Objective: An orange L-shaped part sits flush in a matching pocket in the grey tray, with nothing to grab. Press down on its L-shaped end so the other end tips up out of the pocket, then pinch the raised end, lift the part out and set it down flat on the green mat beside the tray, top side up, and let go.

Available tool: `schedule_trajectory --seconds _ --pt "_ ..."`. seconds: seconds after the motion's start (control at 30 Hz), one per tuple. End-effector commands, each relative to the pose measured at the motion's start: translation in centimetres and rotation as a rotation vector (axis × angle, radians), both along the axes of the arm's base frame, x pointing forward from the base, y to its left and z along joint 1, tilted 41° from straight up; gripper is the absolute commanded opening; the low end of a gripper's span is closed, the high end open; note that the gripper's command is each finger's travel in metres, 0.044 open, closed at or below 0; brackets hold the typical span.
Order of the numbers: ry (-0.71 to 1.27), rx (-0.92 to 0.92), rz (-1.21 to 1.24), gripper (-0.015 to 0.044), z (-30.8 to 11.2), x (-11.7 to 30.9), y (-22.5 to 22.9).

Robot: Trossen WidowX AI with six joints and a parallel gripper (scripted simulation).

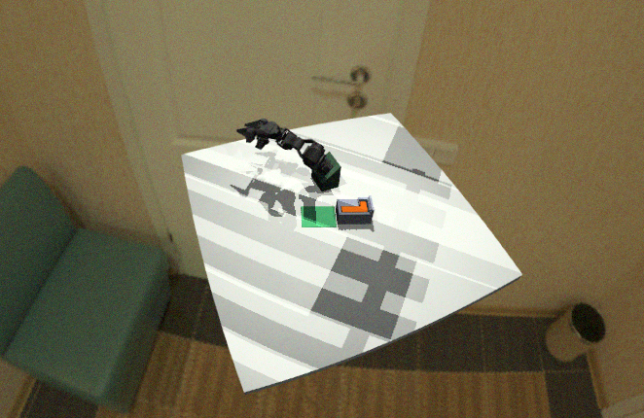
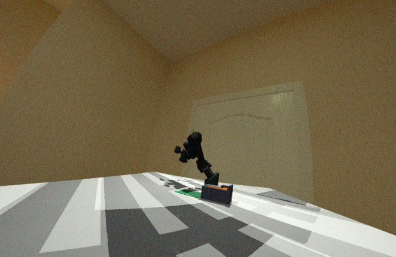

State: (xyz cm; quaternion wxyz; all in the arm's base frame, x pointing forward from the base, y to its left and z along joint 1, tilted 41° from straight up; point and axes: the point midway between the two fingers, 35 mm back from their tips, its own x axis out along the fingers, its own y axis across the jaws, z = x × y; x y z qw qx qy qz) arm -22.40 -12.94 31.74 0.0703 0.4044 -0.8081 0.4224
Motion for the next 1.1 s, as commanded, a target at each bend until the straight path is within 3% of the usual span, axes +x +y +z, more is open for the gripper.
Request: schedule_trajectory --seconds 0.0,0.27,0.53,0.7,1.07 --pt "-0.004 -0.001 0.005 0.0374 0.0 0.0 -0.1" --pt "-0.226 -0.078 0.267 0.018 -0.7 1.2 -5.4" --pt "-0.681 -0.119 0.689 0.018 -2.5 7.1 -14.6" --pt "-0.857 -0.082 0.884 0.018 -2.9 12.4 -18.1" --pt "-1.424 0.168 1.186 0.018 -6.2 28.9 -22.7"
